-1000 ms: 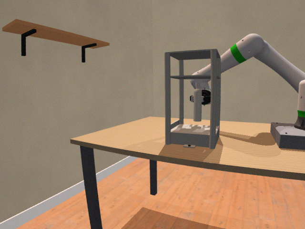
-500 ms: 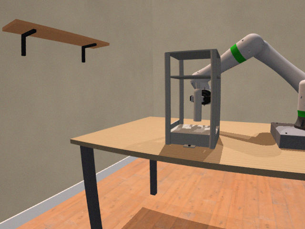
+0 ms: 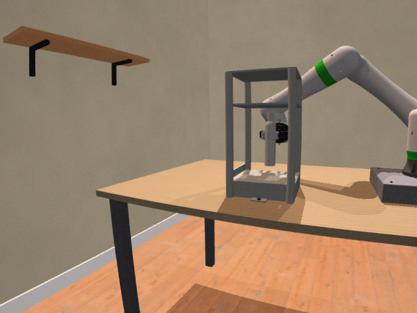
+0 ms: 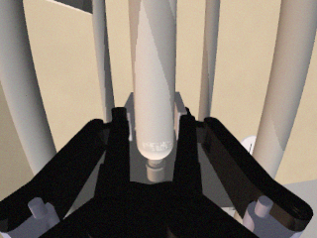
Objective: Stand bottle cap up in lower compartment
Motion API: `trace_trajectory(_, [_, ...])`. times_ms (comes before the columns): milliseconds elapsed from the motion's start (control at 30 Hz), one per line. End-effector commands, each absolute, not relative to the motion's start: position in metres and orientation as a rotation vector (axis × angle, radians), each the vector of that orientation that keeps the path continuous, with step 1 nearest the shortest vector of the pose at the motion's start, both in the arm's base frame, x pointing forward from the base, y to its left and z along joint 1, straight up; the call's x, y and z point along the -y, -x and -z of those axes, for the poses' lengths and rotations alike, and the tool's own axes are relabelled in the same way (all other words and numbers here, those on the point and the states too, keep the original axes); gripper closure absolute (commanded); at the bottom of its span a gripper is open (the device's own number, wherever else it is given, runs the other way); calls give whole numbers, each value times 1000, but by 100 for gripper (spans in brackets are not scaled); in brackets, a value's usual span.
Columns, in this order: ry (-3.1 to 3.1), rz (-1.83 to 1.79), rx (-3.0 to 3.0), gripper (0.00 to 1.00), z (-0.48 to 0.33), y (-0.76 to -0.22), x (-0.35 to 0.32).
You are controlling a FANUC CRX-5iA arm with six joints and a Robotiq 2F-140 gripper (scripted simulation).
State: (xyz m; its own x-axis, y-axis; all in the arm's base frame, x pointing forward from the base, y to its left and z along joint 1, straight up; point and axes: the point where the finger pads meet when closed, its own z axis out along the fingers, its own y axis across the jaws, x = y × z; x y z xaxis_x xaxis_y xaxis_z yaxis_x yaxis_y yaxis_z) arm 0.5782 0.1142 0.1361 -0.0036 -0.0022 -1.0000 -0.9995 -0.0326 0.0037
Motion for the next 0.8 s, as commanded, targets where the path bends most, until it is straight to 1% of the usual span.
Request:
trace_trajectory(0, [1233,-1235,-1198,100,-136,-578,-114])
trace_trajectory(400, [1233,-1235,-1198,100,-109,-578,-114])
trace_trajectory(767, [1233,-1235,-1198,100,-107,-578,-114])
